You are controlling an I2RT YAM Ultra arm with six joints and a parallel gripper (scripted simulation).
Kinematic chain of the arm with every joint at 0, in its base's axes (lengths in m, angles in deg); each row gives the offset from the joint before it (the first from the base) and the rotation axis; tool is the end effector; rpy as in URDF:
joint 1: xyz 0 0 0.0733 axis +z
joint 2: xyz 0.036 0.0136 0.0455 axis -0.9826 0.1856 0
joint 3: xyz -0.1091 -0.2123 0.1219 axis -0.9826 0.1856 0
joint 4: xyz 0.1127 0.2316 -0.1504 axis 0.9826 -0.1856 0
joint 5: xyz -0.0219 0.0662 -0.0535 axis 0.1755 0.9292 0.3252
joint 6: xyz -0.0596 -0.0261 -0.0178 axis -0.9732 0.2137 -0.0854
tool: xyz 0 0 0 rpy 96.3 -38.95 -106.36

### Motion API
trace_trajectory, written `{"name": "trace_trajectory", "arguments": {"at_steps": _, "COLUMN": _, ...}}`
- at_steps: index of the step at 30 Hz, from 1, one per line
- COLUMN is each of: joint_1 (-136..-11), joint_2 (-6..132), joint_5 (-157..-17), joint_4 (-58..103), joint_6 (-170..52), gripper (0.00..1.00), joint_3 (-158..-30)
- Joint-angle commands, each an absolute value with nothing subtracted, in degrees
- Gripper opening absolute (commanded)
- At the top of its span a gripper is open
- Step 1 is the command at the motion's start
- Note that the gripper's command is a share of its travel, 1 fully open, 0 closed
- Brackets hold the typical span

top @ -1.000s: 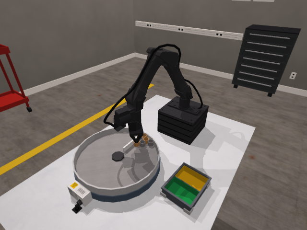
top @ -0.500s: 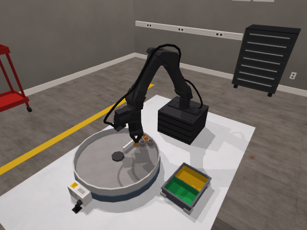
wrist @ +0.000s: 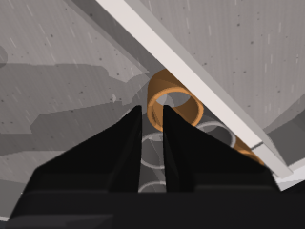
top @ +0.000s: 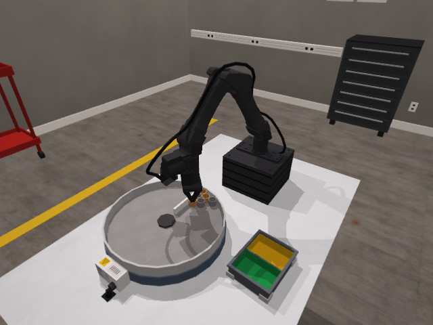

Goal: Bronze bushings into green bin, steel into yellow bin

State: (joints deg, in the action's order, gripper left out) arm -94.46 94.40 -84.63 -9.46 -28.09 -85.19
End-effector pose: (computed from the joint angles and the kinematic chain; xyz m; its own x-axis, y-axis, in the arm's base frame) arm 0.3679 -0.0984 0.0250 -0.7042 0.7100 -0.0030 0.7100 0.7042 0.0057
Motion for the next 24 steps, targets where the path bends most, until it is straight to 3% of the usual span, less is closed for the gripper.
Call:
{"name": "trace_trajectory", "arguments": {"at_steps": 1, "joint_1": -94.40, "joint_2": 94.01, "joint_5": -84.32, "joint_4": -8.91, "joint_6": -28.15, "gripper": 0.12, "joint_3": -84.89}}
{"name": "trace_trajectory", "arguments": {"at_steps": 24, "joint_1": -94.13, "joint_2": 93.33, "joint_5": -84.31, "joint_4": -8.65, "joint_6": -27.95, "gripper": 0.12, "joint_3": -85.73}}
